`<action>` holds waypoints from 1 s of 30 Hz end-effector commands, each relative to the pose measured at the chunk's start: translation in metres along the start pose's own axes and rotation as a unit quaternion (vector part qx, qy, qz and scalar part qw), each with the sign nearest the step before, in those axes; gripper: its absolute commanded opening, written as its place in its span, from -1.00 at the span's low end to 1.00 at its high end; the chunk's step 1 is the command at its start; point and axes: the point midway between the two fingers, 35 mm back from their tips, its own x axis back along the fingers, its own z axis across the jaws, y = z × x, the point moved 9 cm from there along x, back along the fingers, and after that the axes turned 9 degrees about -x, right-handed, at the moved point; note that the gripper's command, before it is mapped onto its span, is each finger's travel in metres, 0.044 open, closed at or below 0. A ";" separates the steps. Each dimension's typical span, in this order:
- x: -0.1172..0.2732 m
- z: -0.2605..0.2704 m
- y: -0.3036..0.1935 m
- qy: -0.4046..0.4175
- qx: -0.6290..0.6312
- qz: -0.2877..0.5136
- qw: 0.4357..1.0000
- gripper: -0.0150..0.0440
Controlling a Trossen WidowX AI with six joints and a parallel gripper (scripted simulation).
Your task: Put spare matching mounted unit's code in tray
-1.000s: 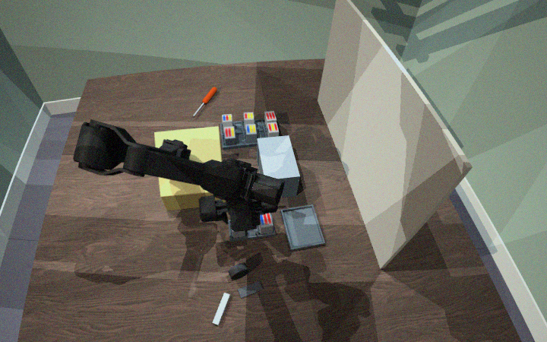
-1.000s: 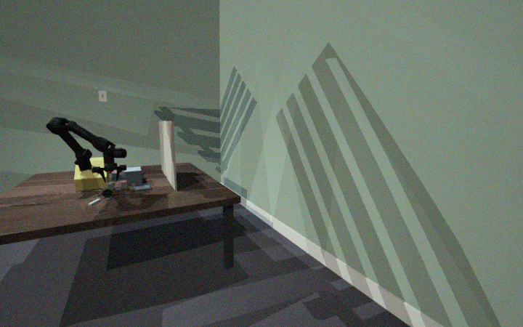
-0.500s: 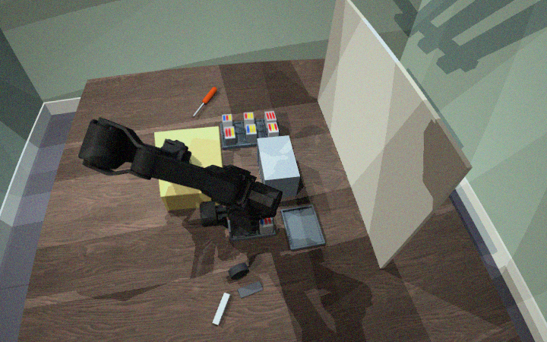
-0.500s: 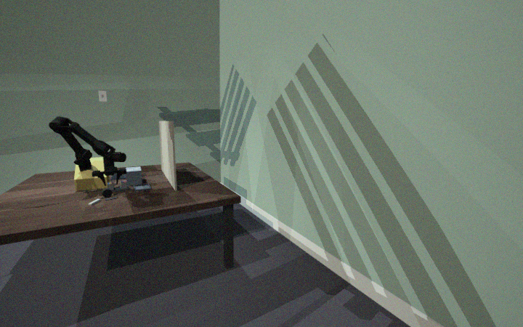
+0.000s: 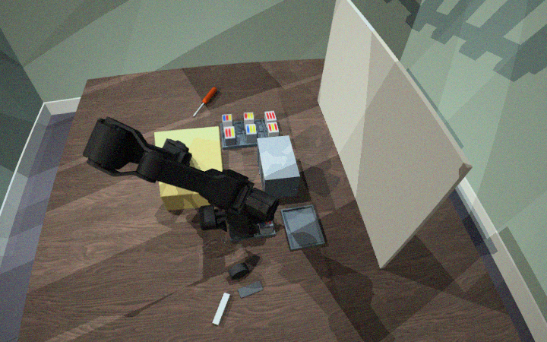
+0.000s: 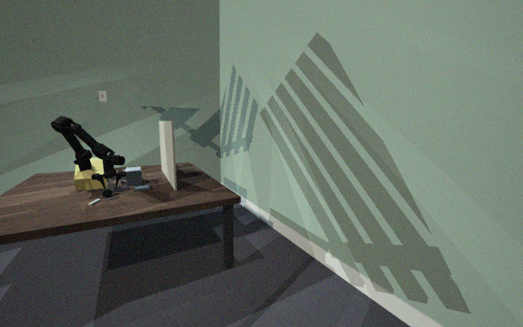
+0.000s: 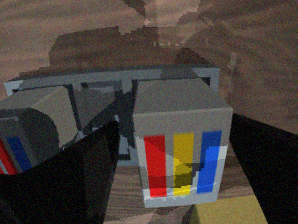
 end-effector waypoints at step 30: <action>0.015 0.003 -0.001 0.000 0.000 0.003 1.000 -0.49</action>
